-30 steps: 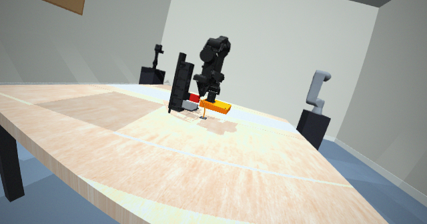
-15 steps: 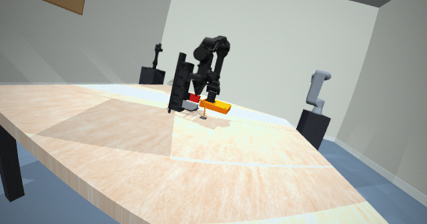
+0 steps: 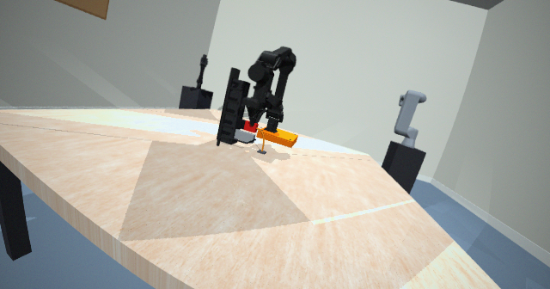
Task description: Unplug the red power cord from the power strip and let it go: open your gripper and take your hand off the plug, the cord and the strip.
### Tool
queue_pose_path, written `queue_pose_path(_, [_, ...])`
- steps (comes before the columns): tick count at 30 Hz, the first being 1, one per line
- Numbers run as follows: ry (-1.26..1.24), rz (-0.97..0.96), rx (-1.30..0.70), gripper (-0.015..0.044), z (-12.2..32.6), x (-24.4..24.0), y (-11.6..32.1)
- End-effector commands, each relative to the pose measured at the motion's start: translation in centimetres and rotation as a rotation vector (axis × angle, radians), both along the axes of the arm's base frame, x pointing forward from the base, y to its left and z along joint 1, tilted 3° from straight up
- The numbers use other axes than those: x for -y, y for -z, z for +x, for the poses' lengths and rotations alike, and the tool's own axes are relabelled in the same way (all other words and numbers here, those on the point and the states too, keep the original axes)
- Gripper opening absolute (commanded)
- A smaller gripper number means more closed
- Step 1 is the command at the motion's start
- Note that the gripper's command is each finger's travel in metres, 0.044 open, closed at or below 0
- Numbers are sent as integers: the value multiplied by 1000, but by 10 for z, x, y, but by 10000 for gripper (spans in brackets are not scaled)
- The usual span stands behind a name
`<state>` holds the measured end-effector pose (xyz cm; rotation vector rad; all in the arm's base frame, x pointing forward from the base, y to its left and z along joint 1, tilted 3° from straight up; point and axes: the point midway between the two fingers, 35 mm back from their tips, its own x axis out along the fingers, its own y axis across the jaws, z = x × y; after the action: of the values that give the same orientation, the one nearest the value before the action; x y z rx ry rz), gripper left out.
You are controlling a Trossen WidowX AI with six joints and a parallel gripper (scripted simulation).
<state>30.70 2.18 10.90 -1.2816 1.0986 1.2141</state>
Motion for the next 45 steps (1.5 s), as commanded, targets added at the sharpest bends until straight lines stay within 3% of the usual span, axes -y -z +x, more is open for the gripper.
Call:
queue_pose_path(1, [-4,4,-7,160,-2,-1,3])
queue_pose_path(4, [0,0,0,81,0,0,0])
queue_pose_path(14, [0,0,0,0,0,0,0])
queue_pose_path(45, [-3,7,-4,0,-4,-48,-2])
